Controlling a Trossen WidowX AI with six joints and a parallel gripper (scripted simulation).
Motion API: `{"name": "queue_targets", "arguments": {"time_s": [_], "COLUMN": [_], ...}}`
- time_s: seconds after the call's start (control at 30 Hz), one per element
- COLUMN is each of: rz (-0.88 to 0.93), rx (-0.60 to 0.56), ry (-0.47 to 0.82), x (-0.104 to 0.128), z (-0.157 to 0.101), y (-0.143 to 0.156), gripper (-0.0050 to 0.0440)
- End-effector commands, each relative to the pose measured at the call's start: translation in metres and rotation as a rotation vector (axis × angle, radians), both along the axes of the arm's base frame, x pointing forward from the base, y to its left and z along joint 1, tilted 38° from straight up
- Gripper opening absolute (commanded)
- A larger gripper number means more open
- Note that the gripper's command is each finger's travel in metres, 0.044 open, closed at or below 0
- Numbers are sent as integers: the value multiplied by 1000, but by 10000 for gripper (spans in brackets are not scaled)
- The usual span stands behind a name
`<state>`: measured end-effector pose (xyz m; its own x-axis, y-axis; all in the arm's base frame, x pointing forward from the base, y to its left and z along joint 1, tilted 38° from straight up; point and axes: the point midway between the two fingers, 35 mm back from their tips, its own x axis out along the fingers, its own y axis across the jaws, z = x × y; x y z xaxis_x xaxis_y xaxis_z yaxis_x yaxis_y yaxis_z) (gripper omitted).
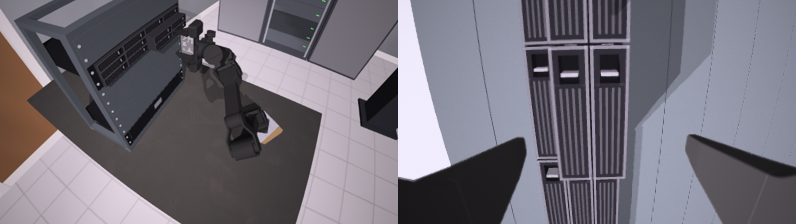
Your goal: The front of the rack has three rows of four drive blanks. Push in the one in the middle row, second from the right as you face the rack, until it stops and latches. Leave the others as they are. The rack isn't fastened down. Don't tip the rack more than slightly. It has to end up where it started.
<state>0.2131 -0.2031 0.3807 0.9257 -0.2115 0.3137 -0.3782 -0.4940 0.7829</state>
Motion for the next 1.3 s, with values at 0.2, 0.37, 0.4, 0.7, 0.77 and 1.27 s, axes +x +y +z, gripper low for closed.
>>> {"name": "queue_targets", "arguments": {"time_s": [0.2,0.37,0.4,0.7,0.77,1.27], "rz": [-1,-1,-1,-1,-1,-1], "rx": [-13,-13,-13,-13,-13,-13], "ry": [-5,-5,-5,-5,-5,-5], "x": [0,-1,-1,-1,-1,-1], "z": [-3,-13,-16,-30,-34,-42], "y": [-17,-36,-40,-67,-74,-88], "gripper": [440,440,440,440,440,440]}}
